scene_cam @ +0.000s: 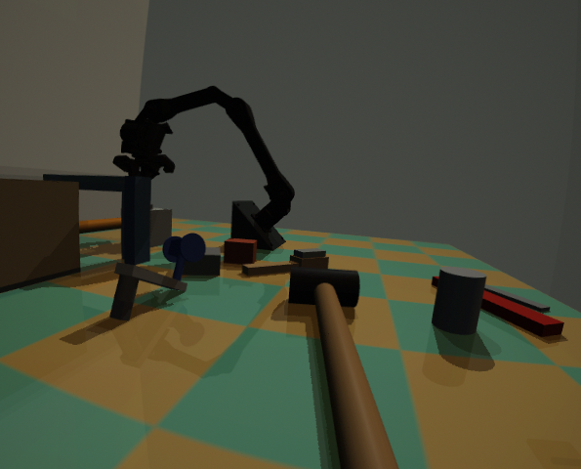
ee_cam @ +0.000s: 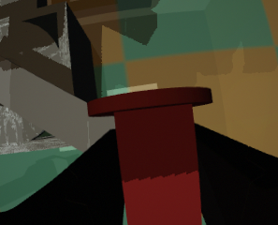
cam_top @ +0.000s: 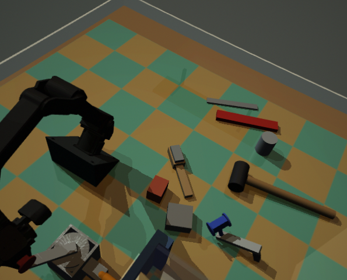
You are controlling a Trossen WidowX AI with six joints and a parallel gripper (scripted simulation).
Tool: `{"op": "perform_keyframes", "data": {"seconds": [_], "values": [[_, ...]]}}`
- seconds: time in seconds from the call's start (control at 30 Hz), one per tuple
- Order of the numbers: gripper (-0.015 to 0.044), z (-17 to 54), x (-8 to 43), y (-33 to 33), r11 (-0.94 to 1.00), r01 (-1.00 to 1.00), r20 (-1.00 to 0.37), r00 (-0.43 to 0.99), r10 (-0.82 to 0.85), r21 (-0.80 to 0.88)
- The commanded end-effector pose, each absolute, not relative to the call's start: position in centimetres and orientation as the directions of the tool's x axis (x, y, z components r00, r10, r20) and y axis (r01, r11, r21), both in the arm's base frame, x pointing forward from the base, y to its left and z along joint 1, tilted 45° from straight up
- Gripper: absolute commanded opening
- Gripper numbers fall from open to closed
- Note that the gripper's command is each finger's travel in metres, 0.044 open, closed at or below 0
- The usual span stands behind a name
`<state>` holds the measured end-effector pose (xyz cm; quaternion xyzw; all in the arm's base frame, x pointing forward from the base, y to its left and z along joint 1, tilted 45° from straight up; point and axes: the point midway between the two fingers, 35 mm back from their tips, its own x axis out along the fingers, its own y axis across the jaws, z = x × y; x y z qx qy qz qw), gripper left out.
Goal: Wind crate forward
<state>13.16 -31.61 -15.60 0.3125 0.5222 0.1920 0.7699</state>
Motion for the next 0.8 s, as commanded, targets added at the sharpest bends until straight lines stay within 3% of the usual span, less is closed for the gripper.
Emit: {"op": "perform_keyframes", "data": {"seconds": [0.0,0.77], "values": [[0.0000,-16.2,14.3,-31.9,0.736,0.021,-0.684,0.387,0.618,0.677],[0.0000,-16.8,16.8,-32.4,0.736,0.019,-0.683,0.388,0.618,0.676]]}}
